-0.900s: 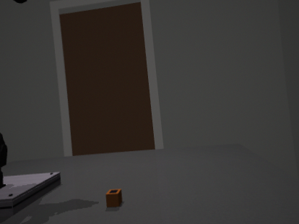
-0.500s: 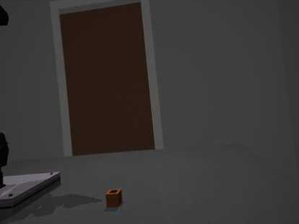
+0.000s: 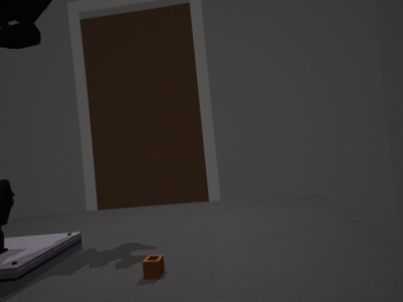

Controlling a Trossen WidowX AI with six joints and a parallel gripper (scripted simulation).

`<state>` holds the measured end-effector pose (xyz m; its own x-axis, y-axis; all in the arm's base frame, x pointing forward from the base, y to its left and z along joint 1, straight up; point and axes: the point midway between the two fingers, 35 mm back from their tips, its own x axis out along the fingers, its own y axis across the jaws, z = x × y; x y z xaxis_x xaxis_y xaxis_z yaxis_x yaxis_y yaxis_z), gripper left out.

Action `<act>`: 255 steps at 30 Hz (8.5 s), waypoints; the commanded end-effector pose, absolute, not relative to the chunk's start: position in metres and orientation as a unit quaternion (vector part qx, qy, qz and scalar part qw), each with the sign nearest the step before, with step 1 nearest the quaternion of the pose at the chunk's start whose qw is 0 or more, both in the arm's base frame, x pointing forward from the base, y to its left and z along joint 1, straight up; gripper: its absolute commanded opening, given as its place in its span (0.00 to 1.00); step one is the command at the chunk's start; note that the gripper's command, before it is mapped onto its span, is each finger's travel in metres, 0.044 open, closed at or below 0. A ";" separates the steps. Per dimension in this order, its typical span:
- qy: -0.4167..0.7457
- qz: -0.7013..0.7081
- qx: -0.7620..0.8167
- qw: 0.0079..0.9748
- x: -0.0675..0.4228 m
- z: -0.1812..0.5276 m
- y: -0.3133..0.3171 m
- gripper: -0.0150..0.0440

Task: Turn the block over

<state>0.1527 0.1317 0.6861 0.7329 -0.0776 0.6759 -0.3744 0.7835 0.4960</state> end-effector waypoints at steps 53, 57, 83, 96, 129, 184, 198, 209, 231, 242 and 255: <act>0.644 -0.028 -0.017 0.764 0.403 0.120 -0.066 1.00; 0.691 -0.038 0.033 0.721 0.379 0.103 -0.082 1.00; 0.692 -0.038 0.033 0.720 0.378 0.045 -0.085 1.00; 0.692 -0.038 0.033 0.720 0.378 0.024 -0.085 1.00; 0.692 -0.038 0.033 0.720 0.378 0.025 -0.085 0.25; 0.440 -0.048 0.021 0.896 0.381 0.026 -0.087 0.25; 0.342 -0.050 0.017 0.938 0.385 0.008 -0.088 0.25; 0.263 -0.050 0.011 0.963 0.375 0.008 -0.085 0.25; 0.233 -0.050 0.009 0.971 0.371 0.012 -0.084 0.30; 0.233 -0.050 0.009 0.971 0.371 0.012 -0.084 0.79; 0.233 -0.050 0.009 0.971 0.371 0.012 -0.084 1.00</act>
